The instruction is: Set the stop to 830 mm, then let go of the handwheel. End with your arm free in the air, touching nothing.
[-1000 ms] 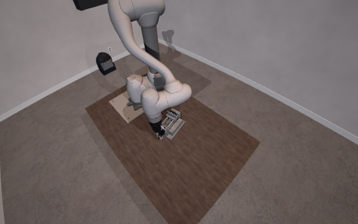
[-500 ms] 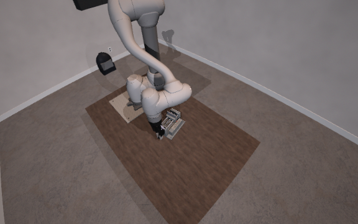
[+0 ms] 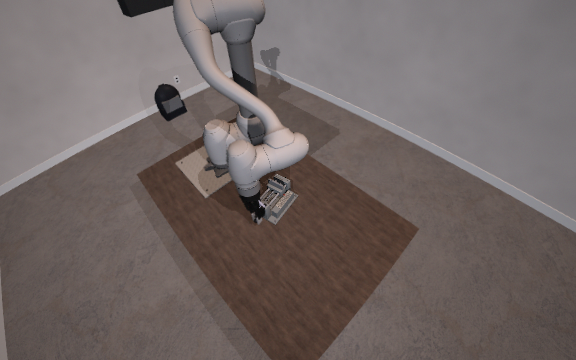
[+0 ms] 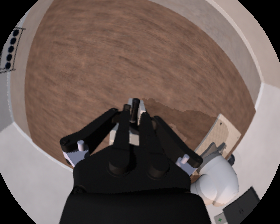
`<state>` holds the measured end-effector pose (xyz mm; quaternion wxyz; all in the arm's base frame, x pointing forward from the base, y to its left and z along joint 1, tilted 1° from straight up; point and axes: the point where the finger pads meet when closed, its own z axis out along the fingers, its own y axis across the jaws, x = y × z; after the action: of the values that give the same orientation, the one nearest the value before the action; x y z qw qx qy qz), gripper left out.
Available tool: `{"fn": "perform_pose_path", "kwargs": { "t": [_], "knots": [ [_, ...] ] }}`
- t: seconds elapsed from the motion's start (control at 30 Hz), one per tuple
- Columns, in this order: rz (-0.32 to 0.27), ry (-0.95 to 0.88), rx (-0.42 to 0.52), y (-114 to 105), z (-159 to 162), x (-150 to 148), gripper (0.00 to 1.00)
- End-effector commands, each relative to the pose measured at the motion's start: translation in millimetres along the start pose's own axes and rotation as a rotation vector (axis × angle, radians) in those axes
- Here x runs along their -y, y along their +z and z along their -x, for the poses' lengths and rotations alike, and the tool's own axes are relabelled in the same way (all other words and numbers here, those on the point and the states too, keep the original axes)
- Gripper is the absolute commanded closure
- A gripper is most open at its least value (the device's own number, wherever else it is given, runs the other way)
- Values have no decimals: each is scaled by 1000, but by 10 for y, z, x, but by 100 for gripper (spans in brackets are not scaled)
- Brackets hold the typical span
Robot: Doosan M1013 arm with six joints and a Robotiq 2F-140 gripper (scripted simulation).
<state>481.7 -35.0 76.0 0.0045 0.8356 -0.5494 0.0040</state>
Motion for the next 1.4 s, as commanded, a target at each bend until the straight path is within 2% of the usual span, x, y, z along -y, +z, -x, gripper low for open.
{"fn": "perform_pose_path", "kwargs": {
  "t": [0.0,1.37],
  "knots": [
    [0,0,0,-17,0,1,96],
    [0,0,0,-243,0,-93,96]
  ]
}}
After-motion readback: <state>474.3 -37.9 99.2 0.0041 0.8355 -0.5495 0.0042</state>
